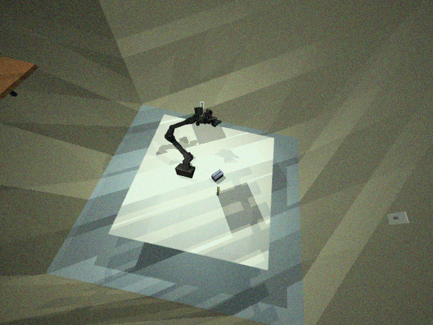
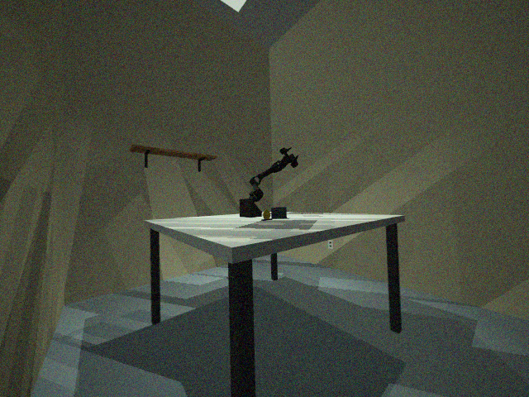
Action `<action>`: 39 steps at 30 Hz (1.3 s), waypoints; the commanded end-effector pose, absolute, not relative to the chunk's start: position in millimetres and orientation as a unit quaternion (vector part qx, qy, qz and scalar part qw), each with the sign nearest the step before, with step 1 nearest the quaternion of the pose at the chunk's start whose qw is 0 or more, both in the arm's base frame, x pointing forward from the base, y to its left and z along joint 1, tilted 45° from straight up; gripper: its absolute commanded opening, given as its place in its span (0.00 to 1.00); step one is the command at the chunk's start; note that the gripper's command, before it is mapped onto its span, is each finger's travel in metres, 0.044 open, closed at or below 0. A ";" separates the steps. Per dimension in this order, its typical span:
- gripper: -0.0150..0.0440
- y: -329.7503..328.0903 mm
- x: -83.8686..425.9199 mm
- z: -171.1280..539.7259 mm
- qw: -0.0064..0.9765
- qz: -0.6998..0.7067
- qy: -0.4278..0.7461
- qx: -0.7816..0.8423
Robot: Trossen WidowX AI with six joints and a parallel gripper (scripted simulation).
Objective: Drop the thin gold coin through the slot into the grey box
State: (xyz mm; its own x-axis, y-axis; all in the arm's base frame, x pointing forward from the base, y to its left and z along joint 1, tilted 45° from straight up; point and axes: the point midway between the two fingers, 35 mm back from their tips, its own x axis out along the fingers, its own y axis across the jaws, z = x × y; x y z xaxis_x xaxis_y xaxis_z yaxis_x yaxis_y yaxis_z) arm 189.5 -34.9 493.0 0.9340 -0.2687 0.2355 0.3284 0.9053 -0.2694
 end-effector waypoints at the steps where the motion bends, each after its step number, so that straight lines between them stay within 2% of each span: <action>1: 0.89 -34.8 190.9 492.3 0.971 -0.153 -0.094 -0.156; 4: 0.75 -32.7 211.1 482.0 0.969 -0.145 -0.059 -0.189; 9: 0.53 -32.4 278.2 434.4 0.949 -0.098 0.069 -0.292; 18: 0.53 -46.1 368.7 319.1 0.839 0.078 0.269 -0.466; 25: 0.53 -63.2 402.6 205.7 0.720 0.287 0.359 -0.520; 32: 0.53 -76.2 399.8 97.0 0.625 0.499 0.352 -0.486; 39: 0.53 -80.8 373.4 6.2 0.587 0.657 0.260 -0.395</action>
